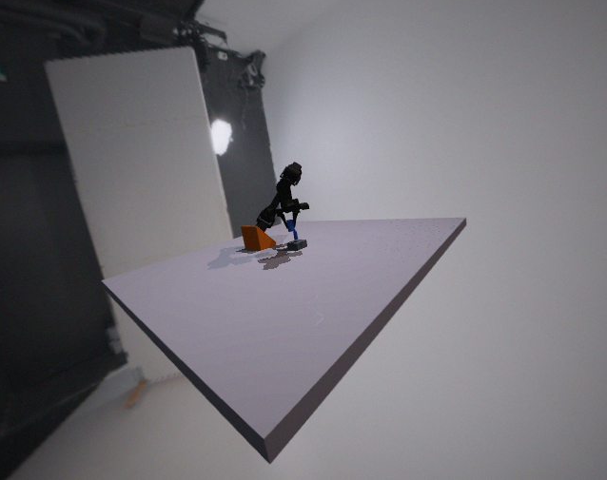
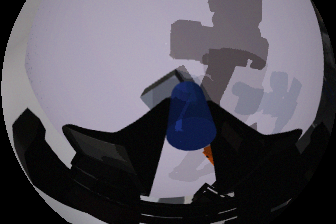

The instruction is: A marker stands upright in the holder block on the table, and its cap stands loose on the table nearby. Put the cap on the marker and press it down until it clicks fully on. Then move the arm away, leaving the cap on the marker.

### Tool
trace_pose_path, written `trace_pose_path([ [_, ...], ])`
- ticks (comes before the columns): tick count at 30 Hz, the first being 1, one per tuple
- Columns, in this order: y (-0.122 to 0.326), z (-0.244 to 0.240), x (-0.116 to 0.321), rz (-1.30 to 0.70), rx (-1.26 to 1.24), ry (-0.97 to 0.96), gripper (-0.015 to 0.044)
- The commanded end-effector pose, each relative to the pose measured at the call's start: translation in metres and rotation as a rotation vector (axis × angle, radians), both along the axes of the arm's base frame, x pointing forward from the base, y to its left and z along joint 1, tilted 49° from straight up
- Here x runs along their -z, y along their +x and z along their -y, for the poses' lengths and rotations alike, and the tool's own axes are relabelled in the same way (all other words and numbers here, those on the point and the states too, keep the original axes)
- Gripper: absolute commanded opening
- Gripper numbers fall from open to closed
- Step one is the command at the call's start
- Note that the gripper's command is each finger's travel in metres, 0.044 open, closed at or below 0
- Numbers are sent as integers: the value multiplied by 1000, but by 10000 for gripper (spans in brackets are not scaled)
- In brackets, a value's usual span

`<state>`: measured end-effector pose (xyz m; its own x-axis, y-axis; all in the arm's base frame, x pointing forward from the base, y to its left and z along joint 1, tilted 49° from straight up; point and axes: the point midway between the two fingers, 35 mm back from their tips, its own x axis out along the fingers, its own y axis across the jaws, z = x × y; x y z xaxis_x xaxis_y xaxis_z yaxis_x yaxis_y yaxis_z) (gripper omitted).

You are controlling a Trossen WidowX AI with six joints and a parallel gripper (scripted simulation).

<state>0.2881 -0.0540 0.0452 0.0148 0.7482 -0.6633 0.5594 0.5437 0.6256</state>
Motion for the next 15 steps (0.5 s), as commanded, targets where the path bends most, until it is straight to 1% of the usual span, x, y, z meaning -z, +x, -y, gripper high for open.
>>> trace_pose_path([
  [1, -7, -4, -10, -5, 0, 0, 0],
  [15, -29, -18, -41, -7, 0, 1, 0],
])
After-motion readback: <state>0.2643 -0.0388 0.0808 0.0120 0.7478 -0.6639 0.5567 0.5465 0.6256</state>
